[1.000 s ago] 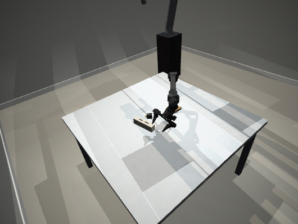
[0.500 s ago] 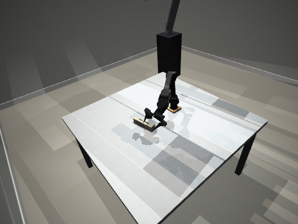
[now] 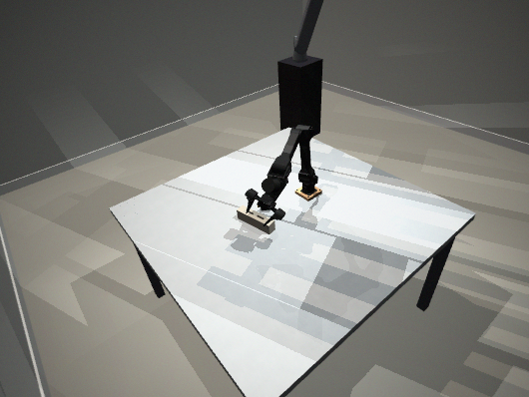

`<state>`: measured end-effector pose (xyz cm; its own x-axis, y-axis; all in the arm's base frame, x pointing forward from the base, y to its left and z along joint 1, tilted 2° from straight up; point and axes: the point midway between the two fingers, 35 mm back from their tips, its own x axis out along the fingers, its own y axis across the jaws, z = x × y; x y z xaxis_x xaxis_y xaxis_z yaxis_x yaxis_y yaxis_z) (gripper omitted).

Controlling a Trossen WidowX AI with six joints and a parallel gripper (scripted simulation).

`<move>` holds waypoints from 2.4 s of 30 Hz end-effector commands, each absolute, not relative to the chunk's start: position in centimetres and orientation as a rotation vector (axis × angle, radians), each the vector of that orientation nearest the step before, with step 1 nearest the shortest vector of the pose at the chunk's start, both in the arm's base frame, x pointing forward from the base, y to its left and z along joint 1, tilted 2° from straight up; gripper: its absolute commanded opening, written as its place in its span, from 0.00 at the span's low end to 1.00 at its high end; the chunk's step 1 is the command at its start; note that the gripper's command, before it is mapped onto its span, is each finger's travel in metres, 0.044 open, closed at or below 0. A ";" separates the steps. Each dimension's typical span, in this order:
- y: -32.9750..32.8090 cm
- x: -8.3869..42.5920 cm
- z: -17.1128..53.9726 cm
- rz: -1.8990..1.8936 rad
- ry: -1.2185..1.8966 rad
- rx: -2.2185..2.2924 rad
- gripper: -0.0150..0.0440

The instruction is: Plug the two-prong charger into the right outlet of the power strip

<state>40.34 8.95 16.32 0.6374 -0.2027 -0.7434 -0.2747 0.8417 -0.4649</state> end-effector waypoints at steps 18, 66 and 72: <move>0.0 35.7 12.5 -0.137 1.189 -0.213 1.00; -7.3 24.1 8.5 -0.527 1.526 0.550 1.00; -7.4 24.2 7.9 -0.527 1.526 0.550 1.00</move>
<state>24.25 -7.43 8.45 -0.0113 0.0156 -0.9998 0.6294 0.7771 0.0050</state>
